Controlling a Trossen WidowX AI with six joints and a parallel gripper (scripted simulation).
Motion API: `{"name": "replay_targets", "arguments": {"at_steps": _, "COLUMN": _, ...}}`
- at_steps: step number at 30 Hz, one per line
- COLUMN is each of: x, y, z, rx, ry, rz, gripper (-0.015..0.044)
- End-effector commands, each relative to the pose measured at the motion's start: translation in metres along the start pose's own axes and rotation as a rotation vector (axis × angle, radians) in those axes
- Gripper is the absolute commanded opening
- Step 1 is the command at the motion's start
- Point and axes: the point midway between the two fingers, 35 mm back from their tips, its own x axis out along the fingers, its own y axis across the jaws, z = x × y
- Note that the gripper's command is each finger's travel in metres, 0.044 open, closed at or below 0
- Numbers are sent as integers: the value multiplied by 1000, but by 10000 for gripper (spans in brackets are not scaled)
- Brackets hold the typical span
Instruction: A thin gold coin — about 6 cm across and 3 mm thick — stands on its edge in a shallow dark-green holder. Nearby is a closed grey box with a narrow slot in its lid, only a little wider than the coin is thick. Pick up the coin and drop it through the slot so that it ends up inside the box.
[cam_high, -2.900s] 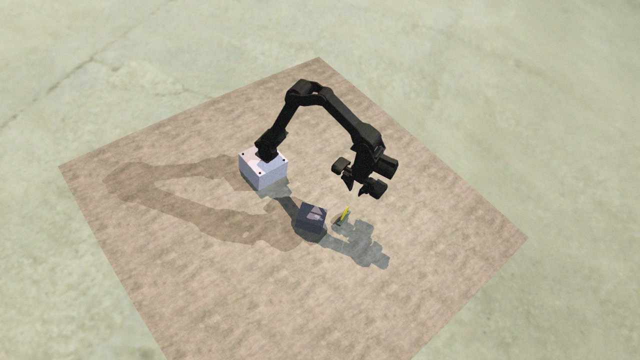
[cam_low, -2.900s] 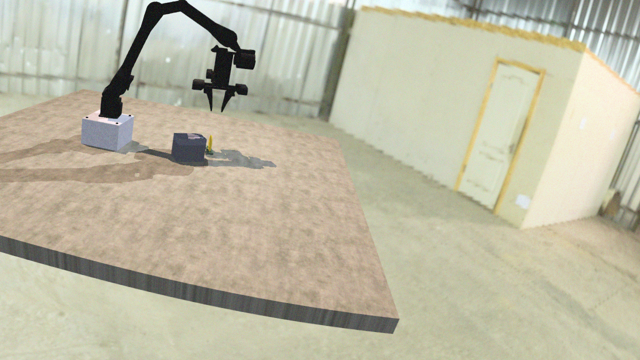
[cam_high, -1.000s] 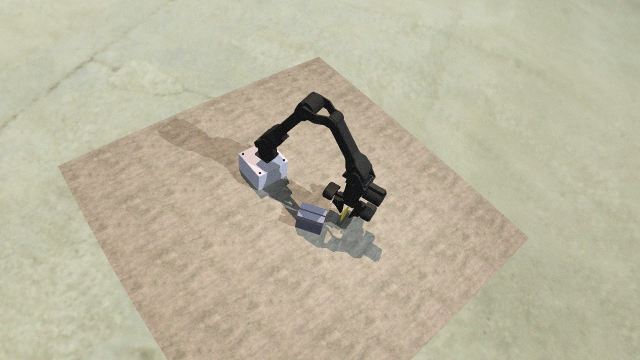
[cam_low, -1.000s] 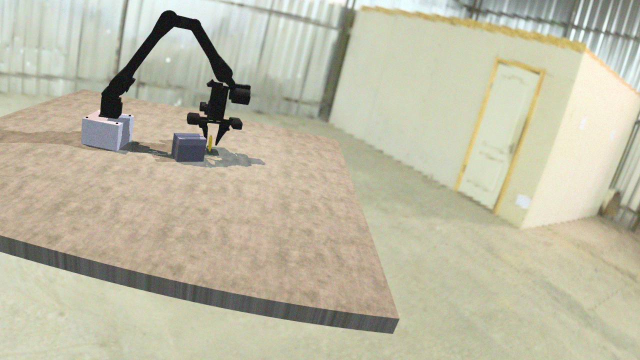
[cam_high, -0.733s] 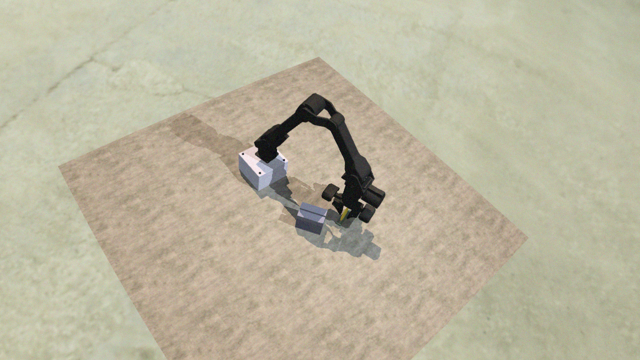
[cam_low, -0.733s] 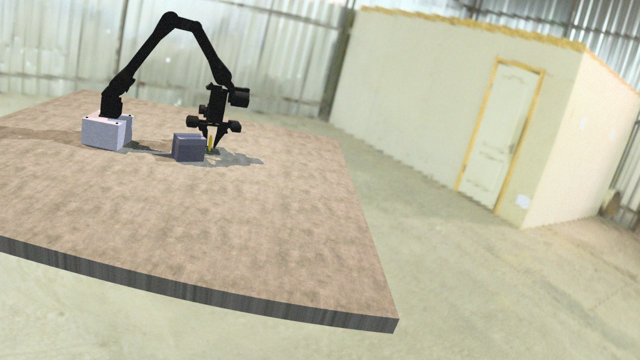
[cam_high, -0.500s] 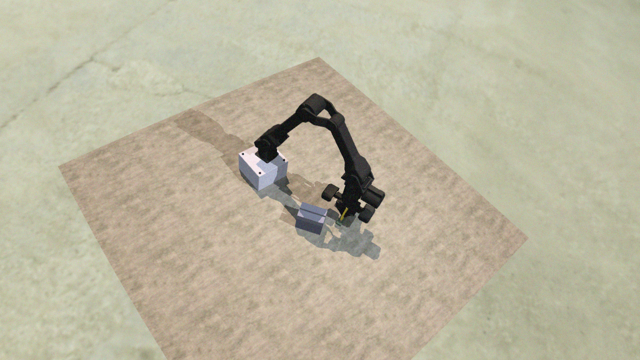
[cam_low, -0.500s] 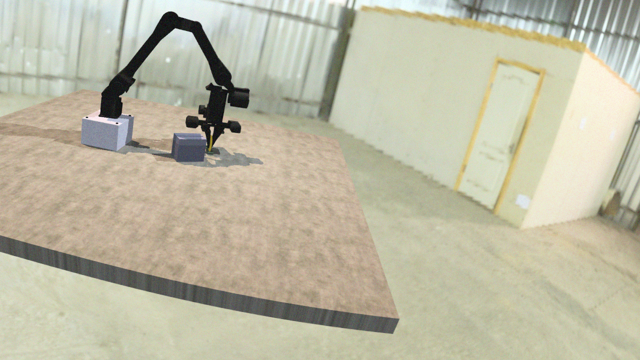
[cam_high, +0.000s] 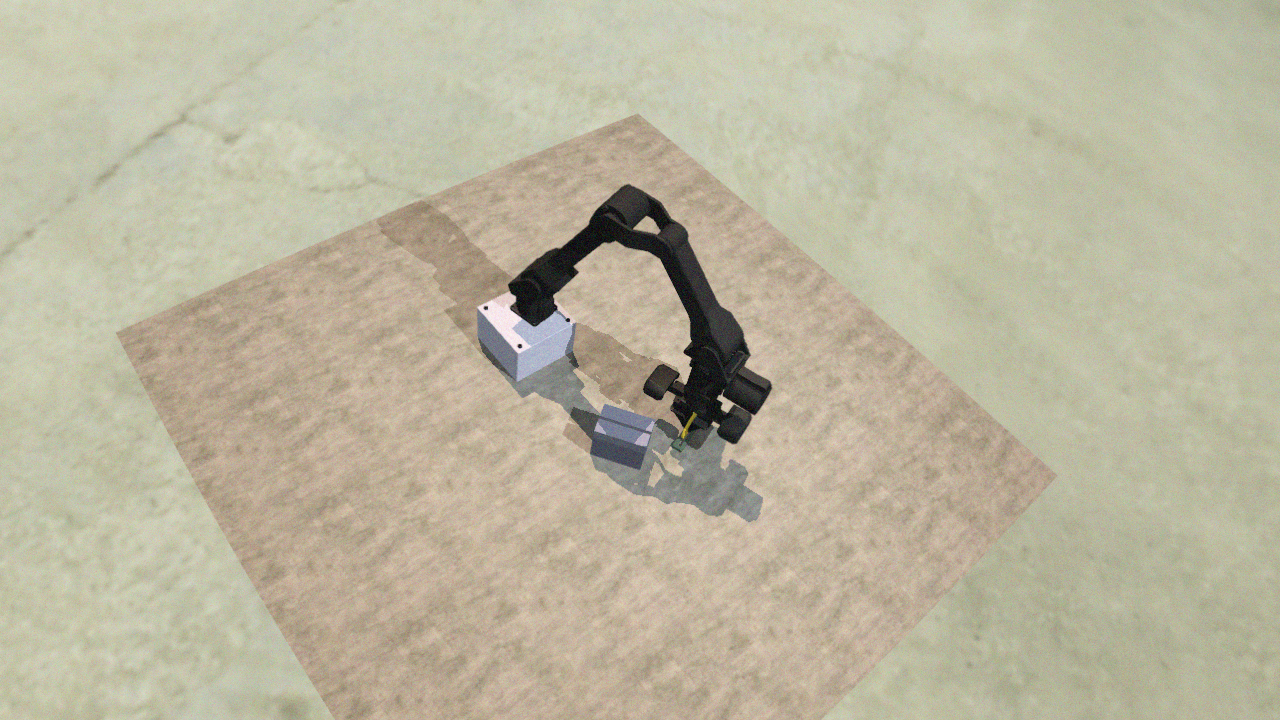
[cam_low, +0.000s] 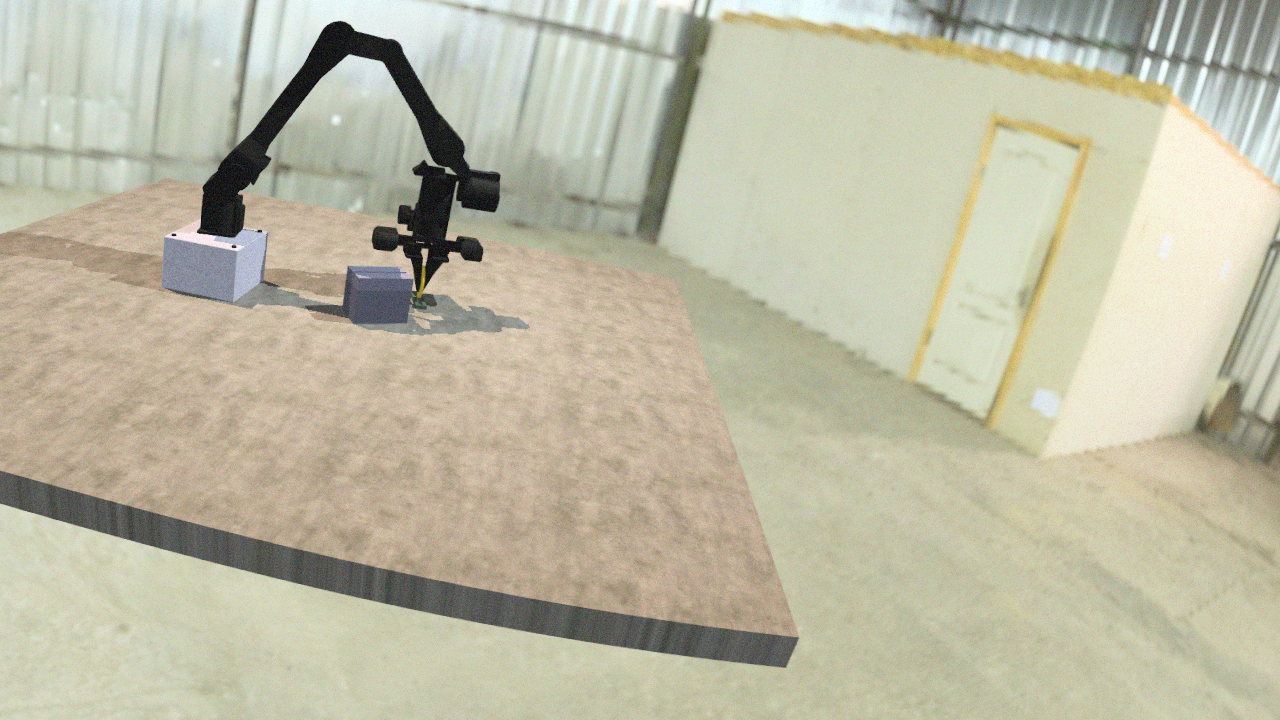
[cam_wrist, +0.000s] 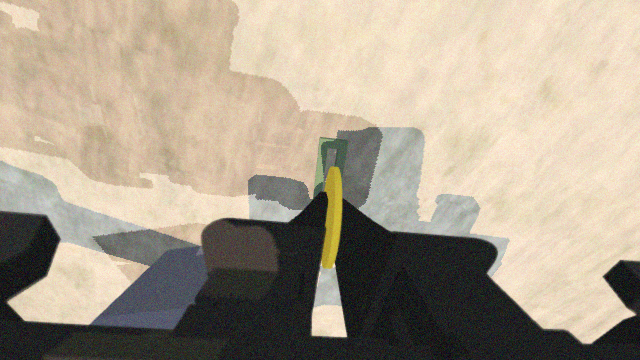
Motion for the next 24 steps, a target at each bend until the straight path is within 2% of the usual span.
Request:
{"name": "replay_targets", "arguments": {"at_steps": 1, "x": -11, "y": -3, "z": -1, "rx": -6, "ry": 5, "rz": -6, "gripper": 0}}
{"name": "replay_targets", "arguments": {"at_steps": 24, "x": -69, "y": -2, "z": 0, "rx": -6, "ry": 5, "rz": -6, "gripper": 0}}
